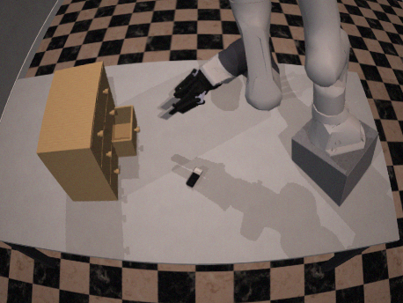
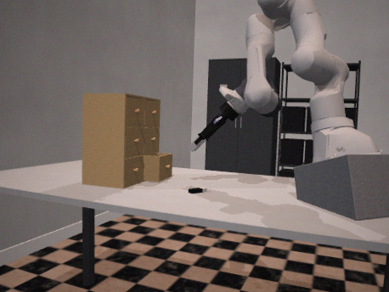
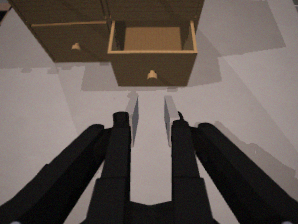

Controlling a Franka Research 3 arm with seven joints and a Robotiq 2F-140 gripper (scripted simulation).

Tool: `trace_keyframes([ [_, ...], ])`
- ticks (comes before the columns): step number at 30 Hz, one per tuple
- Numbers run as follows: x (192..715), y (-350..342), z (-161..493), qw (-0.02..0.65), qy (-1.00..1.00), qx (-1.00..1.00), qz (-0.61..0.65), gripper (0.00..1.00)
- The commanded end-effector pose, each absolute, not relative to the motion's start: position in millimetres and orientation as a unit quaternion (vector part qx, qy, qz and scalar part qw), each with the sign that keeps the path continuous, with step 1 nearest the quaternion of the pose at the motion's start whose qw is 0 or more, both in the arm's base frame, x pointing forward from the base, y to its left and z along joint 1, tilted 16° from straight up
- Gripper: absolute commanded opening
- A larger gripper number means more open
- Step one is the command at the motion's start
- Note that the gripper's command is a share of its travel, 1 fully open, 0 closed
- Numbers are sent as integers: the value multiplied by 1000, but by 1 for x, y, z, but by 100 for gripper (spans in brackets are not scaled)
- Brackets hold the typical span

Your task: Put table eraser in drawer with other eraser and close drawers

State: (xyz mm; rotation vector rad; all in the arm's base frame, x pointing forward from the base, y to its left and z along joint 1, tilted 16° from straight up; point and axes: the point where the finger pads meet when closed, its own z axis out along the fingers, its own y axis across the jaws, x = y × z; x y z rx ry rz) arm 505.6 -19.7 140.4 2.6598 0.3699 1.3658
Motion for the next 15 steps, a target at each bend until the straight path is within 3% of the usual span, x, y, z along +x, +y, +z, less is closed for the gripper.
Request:
trace_keyframes([
  [1,505,-17,137,59,121,884,447,20],
  [15,507,-16,136,58,123,890,436,20],
])
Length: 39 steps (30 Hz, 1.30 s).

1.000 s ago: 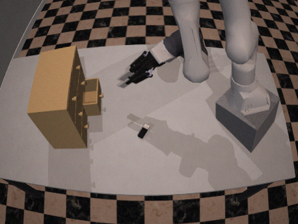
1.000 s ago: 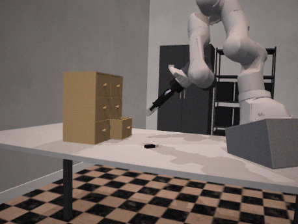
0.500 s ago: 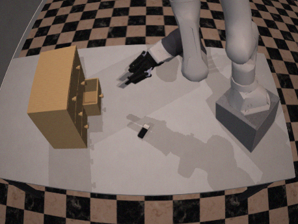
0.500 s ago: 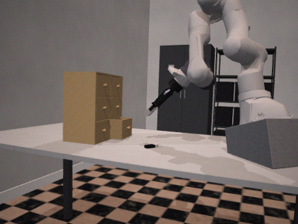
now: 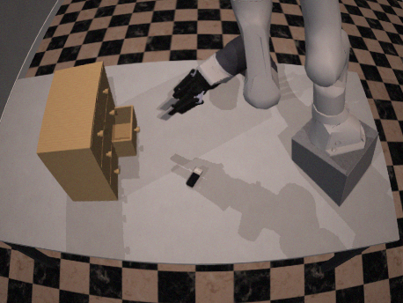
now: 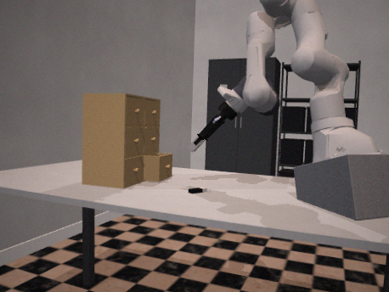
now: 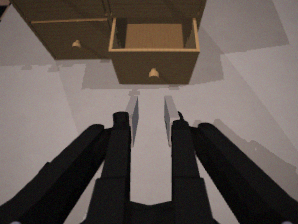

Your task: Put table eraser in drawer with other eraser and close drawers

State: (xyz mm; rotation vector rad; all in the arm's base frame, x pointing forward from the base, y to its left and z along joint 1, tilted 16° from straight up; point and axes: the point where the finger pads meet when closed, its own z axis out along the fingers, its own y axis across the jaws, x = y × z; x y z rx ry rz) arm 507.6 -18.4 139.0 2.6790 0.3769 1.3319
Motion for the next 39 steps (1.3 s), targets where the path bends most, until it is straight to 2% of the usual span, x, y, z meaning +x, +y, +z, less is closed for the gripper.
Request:
trace_keyframes([
  [1,507,-16,136,58,123,890,436,20],
  [39,510,-13,135,56,128,902,408,20],
])
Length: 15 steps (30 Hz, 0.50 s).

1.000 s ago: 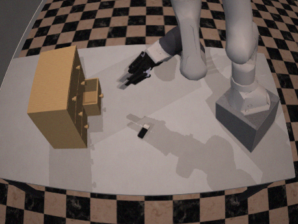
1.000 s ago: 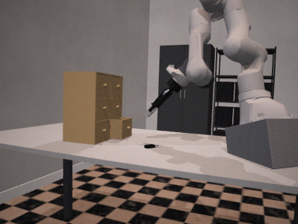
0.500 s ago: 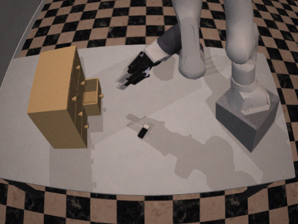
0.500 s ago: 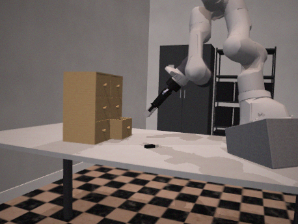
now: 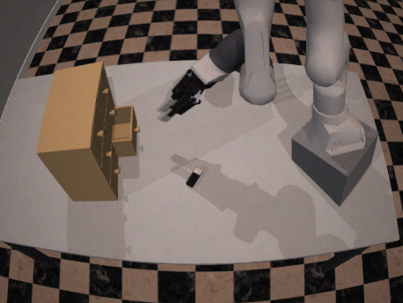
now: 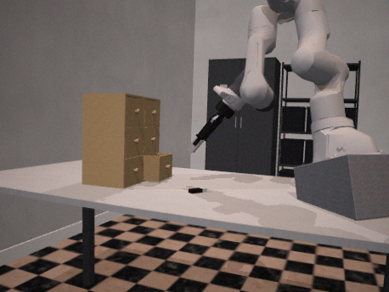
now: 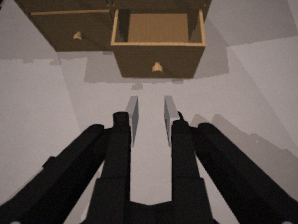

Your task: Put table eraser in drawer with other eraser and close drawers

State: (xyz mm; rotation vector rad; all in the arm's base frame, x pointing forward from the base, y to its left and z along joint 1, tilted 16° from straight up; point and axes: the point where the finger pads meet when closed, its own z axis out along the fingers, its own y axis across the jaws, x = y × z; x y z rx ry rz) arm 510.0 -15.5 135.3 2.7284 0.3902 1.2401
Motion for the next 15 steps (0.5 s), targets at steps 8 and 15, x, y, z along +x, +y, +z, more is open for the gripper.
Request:
trace_keyframes([
  [8,511,-11,135,55,130,910,391,20],
  [15,511,-11,135,55,130,910,391,20],
])
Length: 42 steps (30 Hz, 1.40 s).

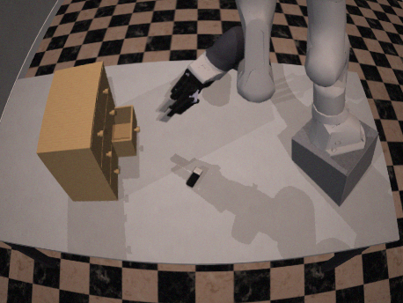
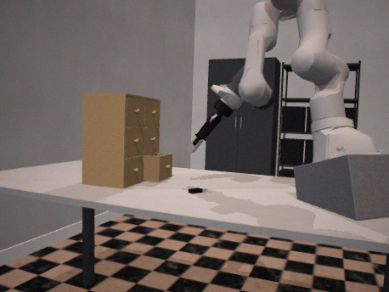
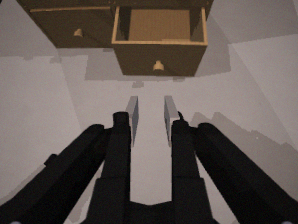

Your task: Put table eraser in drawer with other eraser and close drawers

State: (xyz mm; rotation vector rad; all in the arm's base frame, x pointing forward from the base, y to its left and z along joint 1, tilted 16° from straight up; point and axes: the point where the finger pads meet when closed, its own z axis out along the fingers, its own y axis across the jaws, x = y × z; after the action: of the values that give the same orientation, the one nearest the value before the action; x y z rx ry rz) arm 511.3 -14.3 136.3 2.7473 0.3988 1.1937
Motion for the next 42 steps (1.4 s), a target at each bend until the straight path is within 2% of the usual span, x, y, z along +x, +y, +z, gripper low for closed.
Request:
trace_keyframes([
  [1,511,-11,135,55,130,910,391,20],
  [42,509,-10,137,56,132,925,352,20],
])
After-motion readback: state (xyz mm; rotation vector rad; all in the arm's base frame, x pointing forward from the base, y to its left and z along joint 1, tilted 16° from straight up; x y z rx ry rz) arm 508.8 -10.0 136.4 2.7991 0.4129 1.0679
